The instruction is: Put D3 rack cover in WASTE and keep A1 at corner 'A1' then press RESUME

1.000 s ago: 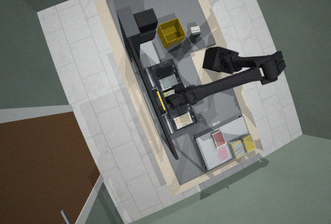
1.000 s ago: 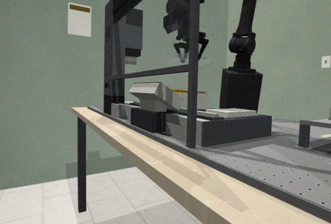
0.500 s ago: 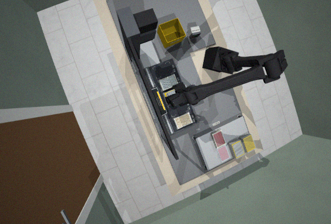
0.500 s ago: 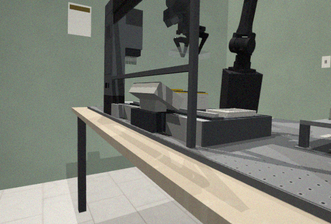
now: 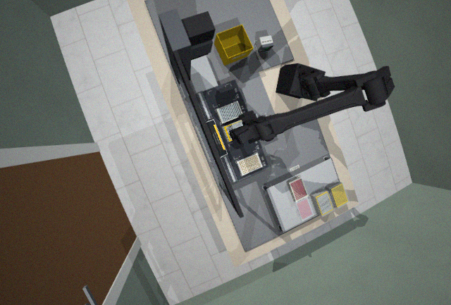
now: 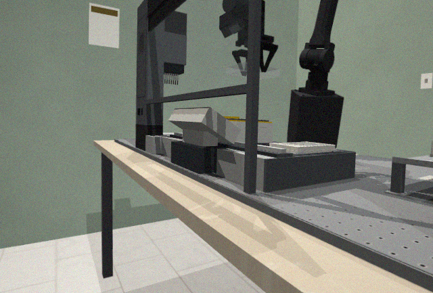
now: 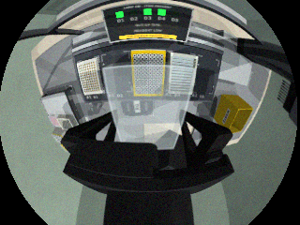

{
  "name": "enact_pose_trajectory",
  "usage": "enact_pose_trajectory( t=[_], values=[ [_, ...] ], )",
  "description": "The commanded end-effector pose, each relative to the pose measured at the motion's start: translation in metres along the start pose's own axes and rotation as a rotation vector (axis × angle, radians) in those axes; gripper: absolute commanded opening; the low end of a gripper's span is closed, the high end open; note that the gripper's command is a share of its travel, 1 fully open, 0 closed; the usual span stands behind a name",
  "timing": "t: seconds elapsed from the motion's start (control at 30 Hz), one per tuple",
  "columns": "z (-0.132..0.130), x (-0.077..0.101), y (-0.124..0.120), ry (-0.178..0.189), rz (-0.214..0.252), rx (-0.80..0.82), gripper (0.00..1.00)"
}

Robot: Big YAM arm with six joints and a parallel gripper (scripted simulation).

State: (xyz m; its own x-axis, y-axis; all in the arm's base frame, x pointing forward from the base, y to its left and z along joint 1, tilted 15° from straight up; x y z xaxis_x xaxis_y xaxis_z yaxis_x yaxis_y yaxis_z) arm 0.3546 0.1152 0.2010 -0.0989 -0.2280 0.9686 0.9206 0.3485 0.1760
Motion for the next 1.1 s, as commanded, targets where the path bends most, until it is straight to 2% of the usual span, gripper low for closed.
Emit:
enact_pose_trajectory(
  t=[0.0, 0.43, 0.5, 0.67, 0.97, 1.07],
  values=[
    [0.008, 0.009, -0.010, 0.000, -0.028, 0.022, 0.00],
    [0.021, 0.007, -0.072, -0.004, -0.034, 0.012, 0.00],
    [0.021, 0.007, -0.072, -0.004, -0.034, 0.012, 0.00],
    [0.026, 0.006, -0.100, -0.003, -0.013, 0.007, 0.00],
    [0.035, 0.004, -0.144, -0.002, -0.011, 0.007, 0.00],
    [0.036, 0.004, -0.148, -0.002, -0.011, 0.007, 0.00]
  ],
)
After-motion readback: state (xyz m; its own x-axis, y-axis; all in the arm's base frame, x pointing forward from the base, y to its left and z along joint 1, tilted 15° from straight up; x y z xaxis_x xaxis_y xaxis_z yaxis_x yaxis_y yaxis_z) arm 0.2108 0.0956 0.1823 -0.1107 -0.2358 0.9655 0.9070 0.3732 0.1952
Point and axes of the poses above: the point where the finger pads meet when closed, its own x axis back along the fingers, its own z axis across the jaws, y = z × x, the point moved 10 cm from there along x, back along the fingers, and after that the axes turned 13 degrees about x, right-handed, at the moved point
